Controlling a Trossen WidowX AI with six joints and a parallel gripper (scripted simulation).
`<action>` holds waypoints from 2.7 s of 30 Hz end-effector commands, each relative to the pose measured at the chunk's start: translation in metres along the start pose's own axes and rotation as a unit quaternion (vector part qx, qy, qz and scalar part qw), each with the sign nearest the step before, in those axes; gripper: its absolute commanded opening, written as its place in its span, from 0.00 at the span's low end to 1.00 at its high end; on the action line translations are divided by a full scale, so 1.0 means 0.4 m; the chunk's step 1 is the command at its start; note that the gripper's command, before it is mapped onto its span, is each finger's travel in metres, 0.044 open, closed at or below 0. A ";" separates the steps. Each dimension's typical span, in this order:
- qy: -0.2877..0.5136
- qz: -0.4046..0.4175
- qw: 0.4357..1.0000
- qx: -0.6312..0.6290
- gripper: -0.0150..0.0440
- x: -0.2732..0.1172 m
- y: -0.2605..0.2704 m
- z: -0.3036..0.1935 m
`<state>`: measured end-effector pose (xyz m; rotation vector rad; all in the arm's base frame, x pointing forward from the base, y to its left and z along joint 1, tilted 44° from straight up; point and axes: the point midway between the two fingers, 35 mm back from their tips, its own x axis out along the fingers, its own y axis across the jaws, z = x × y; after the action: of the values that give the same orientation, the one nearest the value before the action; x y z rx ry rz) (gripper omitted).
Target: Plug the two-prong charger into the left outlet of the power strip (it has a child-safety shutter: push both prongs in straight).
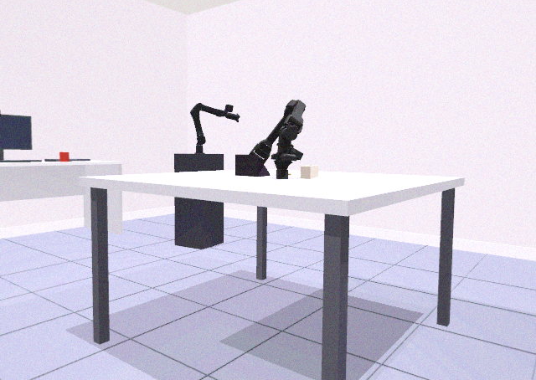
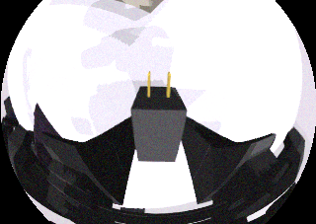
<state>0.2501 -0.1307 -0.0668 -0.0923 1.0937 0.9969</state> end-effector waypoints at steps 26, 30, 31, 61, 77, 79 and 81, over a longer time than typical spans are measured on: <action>-0.002 0.003 1.000 0.005 0.25 -0.141 0.014 -0.014; -0.002 0.003 1.000 0.014 0.25 -0.141 0.025 -0.002; -0.002 0.003 1.000 0.017 0.25 -0.140 0.029 0.002; -0.001 0.008 0.994 0.108 0.25 -0.122 0.155 0.103; -0.001 0.012 0.988 0.156 0.25 -0.105 0.228 0.143; -0.001 0.012 0.987 0.162 0.25 -0.103 0.237 0.147; -0.001 0.013 0.986 0.168 0.25 -0.101 0.246 0.151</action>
<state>0.2215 -0.0753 0.0294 0.1747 1.2433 0.8361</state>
